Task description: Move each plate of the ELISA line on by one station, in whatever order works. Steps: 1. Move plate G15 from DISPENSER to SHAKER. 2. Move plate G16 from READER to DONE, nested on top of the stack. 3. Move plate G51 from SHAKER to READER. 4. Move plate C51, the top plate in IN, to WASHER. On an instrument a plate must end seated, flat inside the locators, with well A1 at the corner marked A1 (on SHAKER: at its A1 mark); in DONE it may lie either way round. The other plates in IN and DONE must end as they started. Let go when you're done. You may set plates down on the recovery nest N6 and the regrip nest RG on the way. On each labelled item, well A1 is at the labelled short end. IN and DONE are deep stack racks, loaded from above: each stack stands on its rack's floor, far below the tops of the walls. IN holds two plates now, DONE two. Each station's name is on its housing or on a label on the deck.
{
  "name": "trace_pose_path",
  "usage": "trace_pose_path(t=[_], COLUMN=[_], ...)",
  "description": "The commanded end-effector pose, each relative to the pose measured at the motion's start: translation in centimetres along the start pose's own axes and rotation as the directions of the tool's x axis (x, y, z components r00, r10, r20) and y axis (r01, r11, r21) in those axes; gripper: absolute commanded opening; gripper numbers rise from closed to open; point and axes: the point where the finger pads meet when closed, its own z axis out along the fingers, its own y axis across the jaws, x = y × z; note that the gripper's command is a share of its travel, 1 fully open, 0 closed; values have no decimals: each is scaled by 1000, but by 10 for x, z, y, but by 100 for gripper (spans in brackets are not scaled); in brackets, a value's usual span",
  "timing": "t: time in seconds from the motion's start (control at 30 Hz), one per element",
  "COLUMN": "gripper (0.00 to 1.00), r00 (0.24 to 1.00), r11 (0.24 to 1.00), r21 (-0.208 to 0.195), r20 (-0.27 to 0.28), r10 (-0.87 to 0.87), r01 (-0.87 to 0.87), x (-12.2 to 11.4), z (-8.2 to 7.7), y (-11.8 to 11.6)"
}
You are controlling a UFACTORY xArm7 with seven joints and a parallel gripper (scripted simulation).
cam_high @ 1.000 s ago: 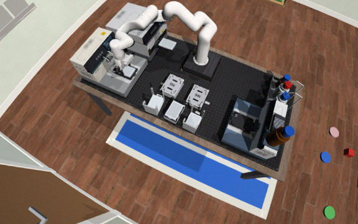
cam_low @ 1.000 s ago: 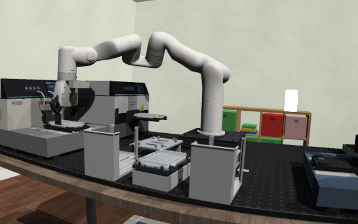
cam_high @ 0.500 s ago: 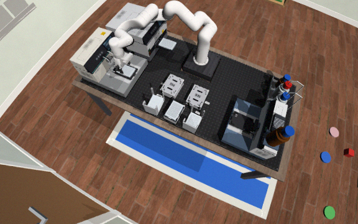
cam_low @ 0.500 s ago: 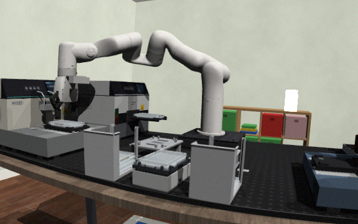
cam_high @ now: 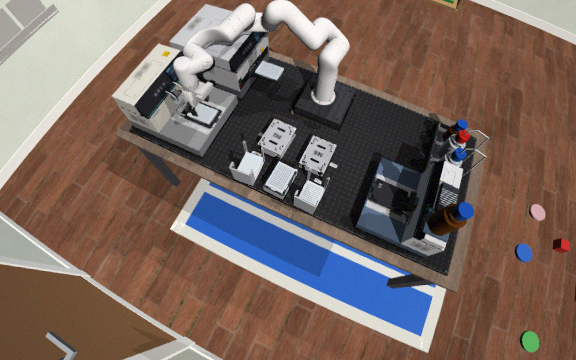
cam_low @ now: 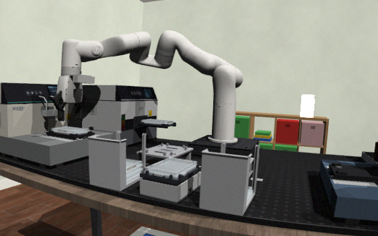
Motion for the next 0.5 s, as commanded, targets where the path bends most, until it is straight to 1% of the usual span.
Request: trace_pose_path(t=[0.0,0.1,0.17,0.47], gripper=[100,100,100,100], r00=[1000,1000,1000,1000], r11=[1000,1000,1000,1000], r21=[-4,-4,-4,-4], r20=[4,4,4,4], r10=[0,0,0,0], r01=[0,0,0,0], x=[-1,-1,-1,-1], z=[-10,-14,-14,-26], y=[1,1,1,1])
